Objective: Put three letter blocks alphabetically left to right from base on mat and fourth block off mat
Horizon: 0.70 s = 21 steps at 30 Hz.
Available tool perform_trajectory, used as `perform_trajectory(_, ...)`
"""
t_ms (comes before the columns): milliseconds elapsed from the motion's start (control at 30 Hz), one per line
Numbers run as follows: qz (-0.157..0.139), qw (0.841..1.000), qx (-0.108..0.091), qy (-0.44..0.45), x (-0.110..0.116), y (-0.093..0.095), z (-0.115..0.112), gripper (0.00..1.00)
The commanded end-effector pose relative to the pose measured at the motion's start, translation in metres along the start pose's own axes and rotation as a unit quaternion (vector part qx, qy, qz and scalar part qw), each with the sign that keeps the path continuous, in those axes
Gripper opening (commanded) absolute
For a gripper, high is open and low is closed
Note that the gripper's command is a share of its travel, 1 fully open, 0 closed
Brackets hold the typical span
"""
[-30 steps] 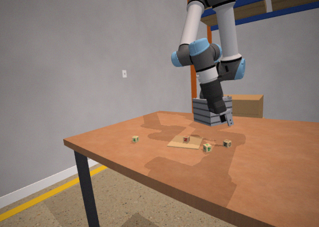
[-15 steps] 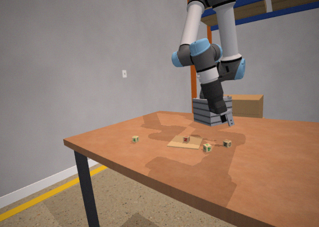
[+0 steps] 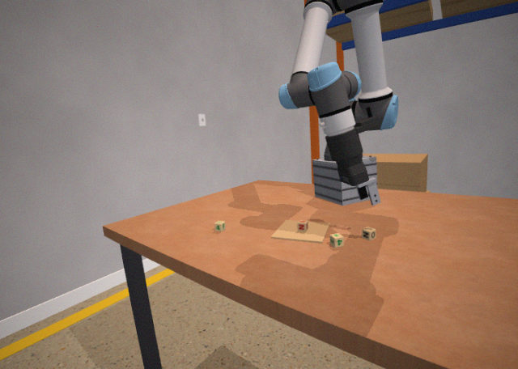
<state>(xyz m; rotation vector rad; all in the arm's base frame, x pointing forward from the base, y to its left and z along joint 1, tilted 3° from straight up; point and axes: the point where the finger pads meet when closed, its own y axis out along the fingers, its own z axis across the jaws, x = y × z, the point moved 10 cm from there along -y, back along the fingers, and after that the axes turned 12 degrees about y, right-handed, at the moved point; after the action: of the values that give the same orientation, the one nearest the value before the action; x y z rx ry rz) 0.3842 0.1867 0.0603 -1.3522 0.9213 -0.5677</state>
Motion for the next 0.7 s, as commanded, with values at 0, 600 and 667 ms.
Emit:
perform_trajectory(0,0.0,1.0,0.001,0.0,0.0,0.0,0.0,1.0)
perform_trajectory(600,0.0,1.0,0.001,0.0,0.017,-0.006,0.009,1.0)
perform_trajectory(667,0.0,1.0,0.001,0.0,0.042,-0.013,0.019,1.0)
